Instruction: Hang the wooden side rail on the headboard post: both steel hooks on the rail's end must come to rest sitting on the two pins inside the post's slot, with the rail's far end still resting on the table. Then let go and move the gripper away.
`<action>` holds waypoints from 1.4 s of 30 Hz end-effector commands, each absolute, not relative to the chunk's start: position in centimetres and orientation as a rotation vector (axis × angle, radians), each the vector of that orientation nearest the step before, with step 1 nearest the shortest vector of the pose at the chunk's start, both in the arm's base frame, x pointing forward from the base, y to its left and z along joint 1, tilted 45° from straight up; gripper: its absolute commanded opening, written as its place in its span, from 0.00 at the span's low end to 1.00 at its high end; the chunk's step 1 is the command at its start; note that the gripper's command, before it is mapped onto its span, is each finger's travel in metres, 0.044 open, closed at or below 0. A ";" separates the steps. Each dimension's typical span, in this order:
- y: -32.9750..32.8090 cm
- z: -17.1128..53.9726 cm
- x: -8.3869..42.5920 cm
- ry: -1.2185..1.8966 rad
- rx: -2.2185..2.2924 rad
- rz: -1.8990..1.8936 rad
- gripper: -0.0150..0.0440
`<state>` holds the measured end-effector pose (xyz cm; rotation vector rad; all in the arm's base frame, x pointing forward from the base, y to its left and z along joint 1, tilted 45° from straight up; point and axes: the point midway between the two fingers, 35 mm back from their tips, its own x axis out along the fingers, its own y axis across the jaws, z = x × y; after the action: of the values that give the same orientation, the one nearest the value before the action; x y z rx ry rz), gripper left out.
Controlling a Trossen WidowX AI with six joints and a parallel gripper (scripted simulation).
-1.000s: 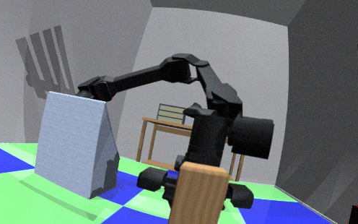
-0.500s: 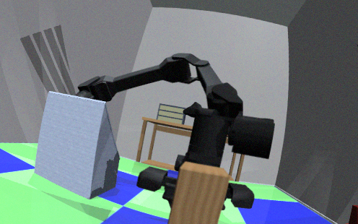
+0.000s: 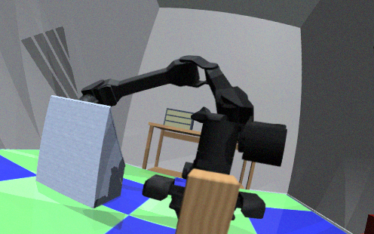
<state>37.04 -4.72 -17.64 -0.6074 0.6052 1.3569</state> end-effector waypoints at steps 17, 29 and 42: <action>-5.7 -17.7 37.1 0.606 -0.616 1.340 0.25; -5.6 -17.8 37.2 0.606 -0.616 1.340 0.25; -5.4 -17.9 37.2 0.606 -0.616 1.340 0.25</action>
<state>37.03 -4.84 -17.90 -0.6076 0.5999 1.3544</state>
